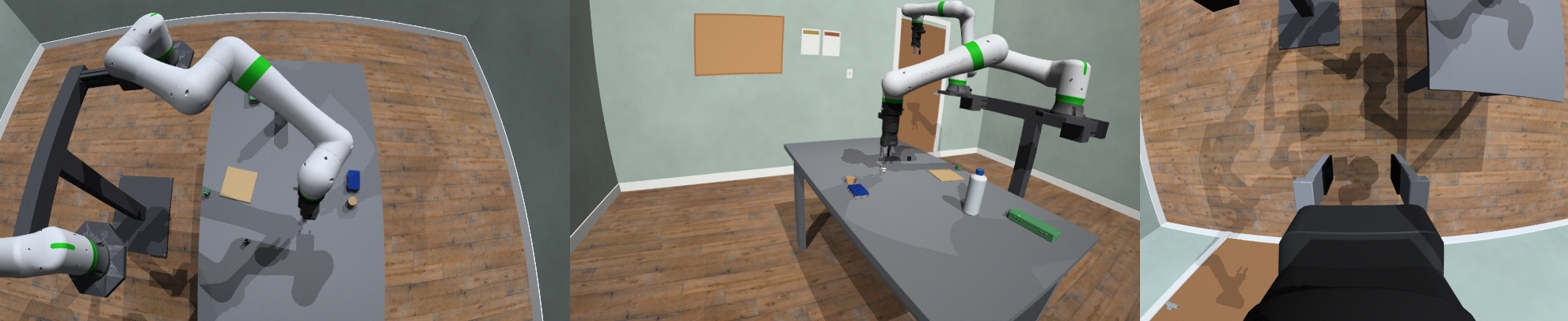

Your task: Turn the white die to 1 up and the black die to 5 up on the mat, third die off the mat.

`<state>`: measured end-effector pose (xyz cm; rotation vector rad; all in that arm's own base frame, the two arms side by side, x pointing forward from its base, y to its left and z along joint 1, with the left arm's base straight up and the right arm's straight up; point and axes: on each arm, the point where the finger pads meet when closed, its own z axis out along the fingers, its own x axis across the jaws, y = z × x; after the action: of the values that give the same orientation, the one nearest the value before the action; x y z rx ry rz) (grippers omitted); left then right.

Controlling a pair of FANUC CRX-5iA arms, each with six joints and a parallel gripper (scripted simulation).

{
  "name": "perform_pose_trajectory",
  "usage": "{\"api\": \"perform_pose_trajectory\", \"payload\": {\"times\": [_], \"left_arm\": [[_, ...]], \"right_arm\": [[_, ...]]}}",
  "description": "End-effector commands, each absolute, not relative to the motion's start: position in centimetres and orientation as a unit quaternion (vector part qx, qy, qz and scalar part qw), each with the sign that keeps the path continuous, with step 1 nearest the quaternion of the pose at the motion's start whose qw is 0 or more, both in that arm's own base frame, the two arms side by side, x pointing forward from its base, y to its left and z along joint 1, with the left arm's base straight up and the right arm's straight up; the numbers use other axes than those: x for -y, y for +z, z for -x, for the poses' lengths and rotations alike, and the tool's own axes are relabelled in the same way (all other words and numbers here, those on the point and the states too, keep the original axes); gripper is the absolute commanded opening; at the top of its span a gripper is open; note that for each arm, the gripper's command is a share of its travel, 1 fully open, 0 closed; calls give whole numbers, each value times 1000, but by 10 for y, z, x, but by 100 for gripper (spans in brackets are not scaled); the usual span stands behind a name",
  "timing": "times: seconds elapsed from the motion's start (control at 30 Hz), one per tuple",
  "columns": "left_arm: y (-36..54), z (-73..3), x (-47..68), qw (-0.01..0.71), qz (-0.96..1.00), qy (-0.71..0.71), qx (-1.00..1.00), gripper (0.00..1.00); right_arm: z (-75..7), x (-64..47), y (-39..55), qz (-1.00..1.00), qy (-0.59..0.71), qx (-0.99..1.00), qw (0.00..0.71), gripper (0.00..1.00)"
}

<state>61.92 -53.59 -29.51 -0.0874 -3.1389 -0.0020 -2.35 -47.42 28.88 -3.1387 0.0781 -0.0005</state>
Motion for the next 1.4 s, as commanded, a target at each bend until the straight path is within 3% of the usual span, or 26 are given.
{"api": "perform_pose_trajectory", "payload": {"times": [0.0, 1.37], "left_arm": [[-294, -620, 537, 0, 28, 0, 1000, 70], [-332, -621, 537, 0, 28, 0, 1000, 70]], "right_arm": [[24, 474, 290, 1000, 0, -25, 0, 100], [24, 474, 290, 1000, 0, -25, 0, 100]]}}
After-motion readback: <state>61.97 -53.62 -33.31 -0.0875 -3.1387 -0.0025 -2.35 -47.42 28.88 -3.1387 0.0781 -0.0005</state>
